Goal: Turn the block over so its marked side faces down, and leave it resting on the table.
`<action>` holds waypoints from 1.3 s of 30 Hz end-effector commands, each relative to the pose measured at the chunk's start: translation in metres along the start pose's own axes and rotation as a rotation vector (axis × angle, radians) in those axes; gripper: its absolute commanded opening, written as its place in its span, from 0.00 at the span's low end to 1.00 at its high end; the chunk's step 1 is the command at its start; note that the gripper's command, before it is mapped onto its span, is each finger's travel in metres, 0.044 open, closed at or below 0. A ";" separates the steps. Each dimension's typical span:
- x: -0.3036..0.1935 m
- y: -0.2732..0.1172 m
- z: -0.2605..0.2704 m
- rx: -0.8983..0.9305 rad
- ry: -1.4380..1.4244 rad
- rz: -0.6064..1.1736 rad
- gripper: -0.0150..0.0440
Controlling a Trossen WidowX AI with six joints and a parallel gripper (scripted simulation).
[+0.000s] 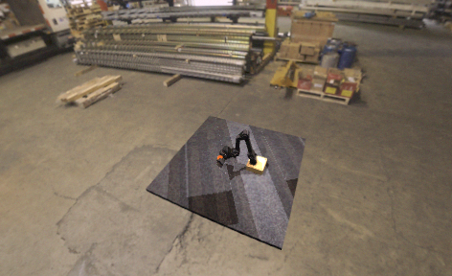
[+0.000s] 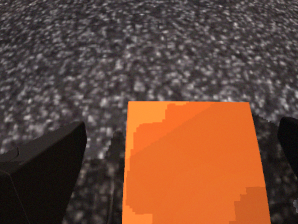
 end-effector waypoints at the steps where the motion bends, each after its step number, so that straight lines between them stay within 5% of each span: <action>1: 0.037 -0.016 0.008 -0.031 0.008 0.210 1.00; 11: 0.067 -0.060 0.009 -0.066 0.015 0.385 1.00; 28: 0.068 -0.061 0.009 -0.070 0.014 0.401 1.00; 39: 0.118 -0.032 0.021 -0.138 0.006 0.750 1.00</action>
Point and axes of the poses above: the point midway between the two fingers, 35 mm back from their tips, its own y axis out along the fingers, its own z axis across the jaws, x = y × z, the point moved 7 cm from there along -y, back along the fingers, and after that the axes turned 11 degrees about y, right-handed, at the moved point
